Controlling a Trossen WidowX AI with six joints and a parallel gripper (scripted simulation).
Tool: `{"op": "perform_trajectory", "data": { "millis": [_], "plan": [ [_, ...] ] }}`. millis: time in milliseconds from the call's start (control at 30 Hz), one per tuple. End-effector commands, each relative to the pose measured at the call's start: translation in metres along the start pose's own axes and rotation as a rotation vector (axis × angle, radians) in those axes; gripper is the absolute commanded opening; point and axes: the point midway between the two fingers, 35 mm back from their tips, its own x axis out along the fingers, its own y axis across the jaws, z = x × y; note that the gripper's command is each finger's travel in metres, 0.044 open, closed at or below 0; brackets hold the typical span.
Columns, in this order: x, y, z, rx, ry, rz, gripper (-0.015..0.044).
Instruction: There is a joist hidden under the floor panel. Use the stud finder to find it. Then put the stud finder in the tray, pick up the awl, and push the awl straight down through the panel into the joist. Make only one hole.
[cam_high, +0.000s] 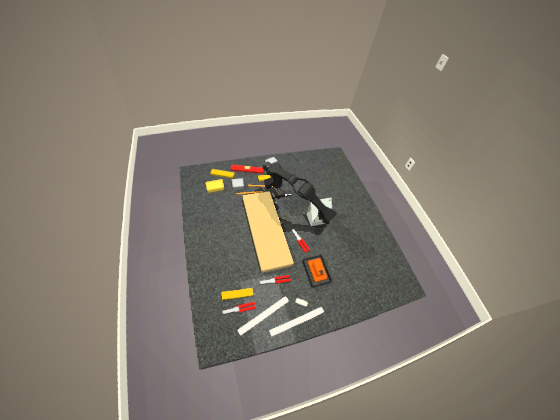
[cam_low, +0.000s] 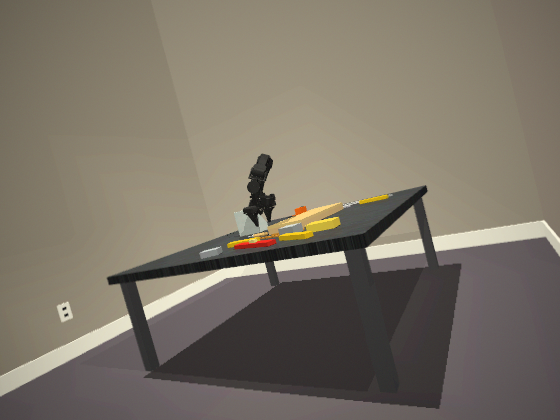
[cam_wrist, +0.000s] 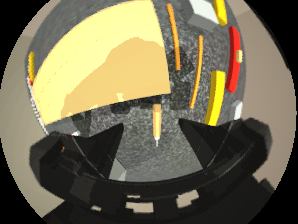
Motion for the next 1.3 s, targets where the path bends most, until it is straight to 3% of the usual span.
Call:
{"op": "perform_trajectory", "data": {
  "millis": [0,367,1267],
  "plan": [
    [0.002,-0.007,-0.001,0.011,0.006,-0.006,0.044],
    [0.003,-0.016,-0.004,0.011,0.005,-0.007,0.044],
    [0.047,-0.016,0.0,0.01,0.005,-0.005,0.044]
  ]
}}
